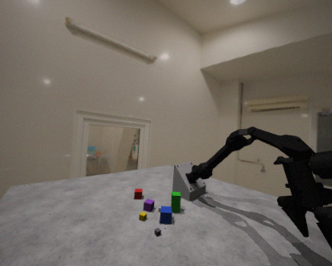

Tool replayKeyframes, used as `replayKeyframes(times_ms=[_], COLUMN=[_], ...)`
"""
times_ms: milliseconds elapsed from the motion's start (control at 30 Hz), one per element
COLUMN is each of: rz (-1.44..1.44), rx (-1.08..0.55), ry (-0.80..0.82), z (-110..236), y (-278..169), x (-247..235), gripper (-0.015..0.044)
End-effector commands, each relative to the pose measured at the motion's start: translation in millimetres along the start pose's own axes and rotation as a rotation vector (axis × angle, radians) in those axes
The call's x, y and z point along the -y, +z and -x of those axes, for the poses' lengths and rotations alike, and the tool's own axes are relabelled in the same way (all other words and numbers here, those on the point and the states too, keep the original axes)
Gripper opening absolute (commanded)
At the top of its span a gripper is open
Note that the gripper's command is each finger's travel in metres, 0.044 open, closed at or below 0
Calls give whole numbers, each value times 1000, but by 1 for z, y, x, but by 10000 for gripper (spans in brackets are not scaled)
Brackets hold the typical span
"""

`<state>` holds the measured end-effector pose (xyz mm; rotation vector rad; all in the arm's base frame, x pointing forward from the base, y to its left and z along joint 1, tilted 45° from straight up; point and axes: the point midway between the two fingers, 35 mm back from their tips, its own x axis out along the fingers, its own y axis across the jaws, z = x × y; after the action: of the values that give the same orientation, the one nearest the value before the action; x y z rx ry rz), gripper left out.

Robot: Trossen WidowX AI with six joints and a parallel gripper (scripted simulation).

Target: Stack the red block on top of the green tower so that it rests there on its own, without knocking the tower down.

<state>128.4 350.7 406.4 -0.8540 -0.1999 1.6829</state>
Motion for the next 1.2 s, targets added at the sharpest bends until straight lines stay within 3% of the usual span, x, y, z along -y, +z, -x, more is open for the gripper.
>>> replayKeyframes(times_ms=[0,467,800,1167], rz=[-127,-682,-1117,-1612], rx=[-86,-384,-530,-612], ry=[-8,-48,-102,-171], z=[-13,-4,39,99], y=[-50,-243,-370,-477], x=[16,38,13,-49], gripper=[440,440,440,440])
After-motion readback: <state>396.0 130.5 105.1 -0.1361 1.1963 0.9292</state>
